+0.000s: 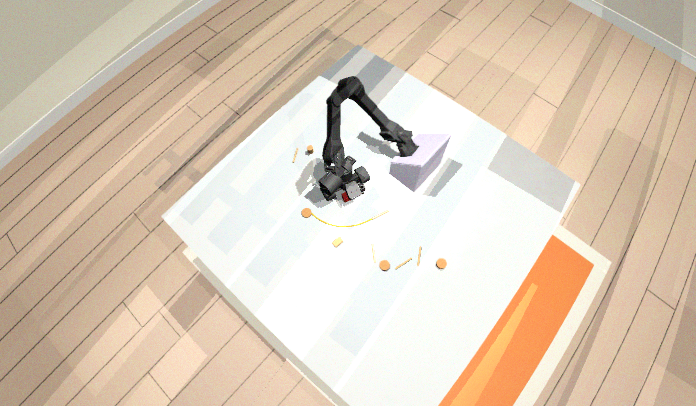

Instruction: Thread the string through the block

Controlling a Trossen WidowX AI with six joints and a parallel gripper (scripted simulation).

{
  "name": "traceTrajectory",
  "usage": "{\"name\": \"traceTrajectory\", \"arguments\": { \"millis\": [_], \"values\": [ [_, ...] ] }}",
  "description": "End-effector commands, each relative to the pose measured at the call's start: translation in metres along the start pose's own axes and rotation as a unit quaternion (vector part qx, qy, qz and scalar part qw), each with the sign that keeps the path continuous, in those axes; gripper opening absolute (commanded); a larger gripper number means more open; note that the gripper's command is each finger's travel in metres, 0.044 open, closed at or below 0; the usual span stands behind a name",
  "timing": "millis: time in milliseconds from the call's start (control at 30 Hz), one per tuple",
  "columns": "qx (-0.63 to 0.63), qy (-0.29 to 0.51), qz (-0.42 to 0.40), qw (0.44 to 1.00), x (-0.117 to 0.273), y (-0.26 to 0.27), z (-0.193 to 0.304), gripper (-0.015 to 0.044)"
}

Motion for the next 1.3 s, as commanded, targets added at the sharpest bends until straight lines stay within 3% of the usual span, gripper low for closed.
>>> {"name": "traceTrajectory", "arguments": {
  "millis": [0, 33, 300, 667, 967, 1267],
  "values": [
    [0.001, 0.002, 0.0, 1.0, -0.0012, -0.0001, 0.0008, 0.044],
    [0.0, 0.0, 0.0, 1.0, -0.0002, 0.0, 0.0001, 0.044],
    [0.0, 0.0, 0.0, 1.0, -0.0003, 0.0, 0.0002, 0.0238],
    [0.0, 0.0, 0.0, 1.0, -0.0003, 0.0, 0.0002, 0.0238],
    [0.0, 0.0, 0.0, 1.0, -0.0003, 0.0, 0.0002, 0.0001],
    [0.0, 0.0, 0.0, 1.0, -0.0003, 0.0, 0.0002, 0.0]
  ]
}}
Point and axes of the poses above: the point midway between the two fingers, 35 mm back from their tips, its own x axis back along the fingers, its own y axis across the jaws, z = x × y, the point moved 4 cm from there along x, back along the fingers, and after that the axes turned 2 degrees about x, right-handed, at the moved point
